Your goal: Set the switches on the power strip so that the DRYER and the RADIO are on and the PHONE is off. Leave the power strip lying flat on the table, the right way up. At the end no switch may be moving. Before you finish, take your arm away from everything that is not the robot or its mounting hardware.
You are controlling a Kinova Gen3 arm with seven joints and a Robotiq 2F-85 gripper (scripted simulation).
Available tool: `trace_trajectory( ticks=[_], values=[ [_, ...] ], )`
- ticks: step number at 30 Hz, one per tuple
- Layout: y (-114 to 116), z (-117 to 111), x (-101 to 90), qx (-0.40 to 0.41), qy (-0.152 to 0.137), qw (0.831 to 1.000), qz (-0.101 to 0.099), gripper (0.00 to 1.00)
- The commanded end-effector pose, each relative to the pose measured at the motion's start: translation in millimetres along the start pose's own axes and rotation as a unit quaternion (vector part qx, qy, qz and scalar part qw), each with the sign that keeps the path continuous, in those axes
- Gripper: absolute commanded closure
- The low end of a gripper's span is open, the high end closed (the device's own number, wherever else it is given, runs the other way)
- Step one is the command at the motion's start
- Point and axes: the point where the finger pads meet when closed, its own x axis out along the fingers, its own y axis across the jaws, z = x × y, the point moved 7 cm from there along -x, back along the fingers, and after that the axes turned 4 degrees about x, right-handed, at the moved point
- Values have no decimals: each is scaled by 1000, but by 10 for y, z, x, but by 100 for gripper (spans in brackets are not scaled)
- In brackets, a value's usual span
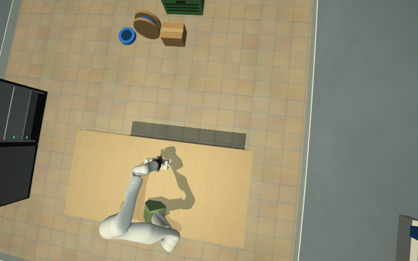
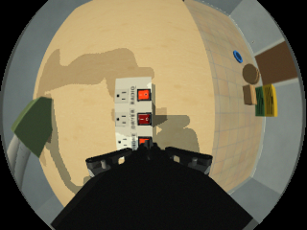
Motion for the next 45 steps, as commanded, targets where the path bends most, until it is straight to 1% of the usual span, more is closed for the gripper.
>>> trace_trajectory(
  ticks=[1,14,45],
  values=[
    [-2,7,33,0,-1,1000,-1,100],
    [-2,6,78,0,-1,1000,-1,100],
    [-2,6,80,0,-1,1000,-1,100]
  ],
)
